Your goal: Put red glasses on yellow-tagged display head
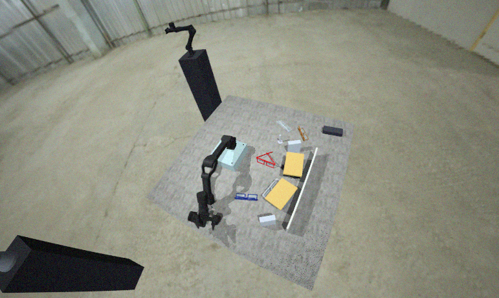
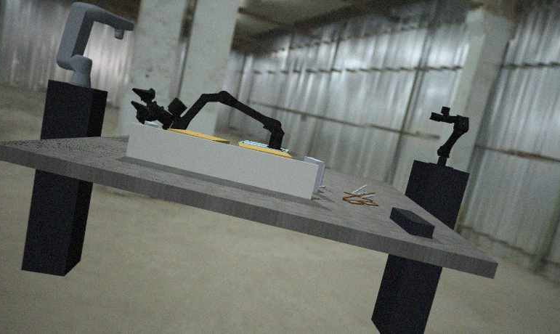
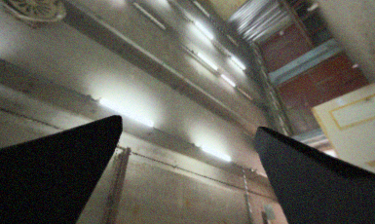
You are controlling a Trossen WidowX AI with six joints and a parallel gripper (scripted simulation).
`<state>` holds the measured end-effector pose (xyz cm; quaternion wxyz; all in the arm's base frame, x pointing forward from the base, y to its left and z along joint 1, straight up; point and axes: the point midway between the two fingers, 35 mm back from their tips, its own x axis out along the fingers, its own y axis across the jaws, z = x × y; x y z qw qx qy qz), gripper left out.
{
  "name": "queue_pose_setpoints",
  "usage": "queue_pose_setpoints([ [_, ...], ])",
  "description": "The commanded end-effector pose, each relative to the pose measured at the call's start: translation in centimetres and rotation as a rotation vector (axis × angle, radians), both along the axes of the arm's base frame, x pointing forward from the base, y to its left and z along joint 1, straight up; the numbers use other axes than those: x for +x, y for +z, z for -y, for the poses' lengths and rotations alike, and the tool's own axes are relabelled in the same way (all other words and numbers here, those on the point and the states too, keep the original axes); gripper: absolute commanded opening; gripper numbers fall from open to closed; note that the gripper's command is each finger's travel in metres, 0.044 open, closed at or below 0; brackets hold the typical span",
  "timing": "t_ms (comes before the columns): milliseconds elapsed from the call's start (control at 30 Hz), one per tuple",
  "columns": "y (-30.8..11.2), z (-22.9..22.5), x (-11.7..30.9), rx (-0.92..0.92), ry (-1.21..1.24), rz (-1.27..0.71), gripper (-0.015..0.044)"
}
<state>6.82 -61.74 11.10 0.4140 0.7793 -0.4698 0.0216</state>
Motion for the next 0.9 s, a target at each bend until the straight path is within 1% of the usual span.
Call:
queue_pose_setpoints([
  [0, 0.0, 0.0, 0.0, 0.0, 0.0, 0.0, 0.0426],
  [33, 0.0, 0.0, 0.0, 0.0, 0.0, 0.0, 0.044],
  [233, 0.0, 0.0, 0.0, 0.0, 0.0, 0.0, 0.044],
  [333, 0.1, 0.2, 1.0, 0.015, 0.007, -0.004, 0.0361],
  [400, 0.3, 0.5, 2.8, 0.041, 0.021, -0.014, 0.0309],
  [567, 0.9, 0.8, 9.7, 0.137, 0.073, -0.062, 0.0177],
  [767, 1.8, -0.7, 18.6, 0.236, 0.148, -0.14, 0.002],
  [800, 1.9, -1.2, 20.1, 0.253, 0.162, -0.157, 0.0],
  [867, 2.3, -2.3, 23.1, 0.279, 0.191, -0.187, 0.0],
])
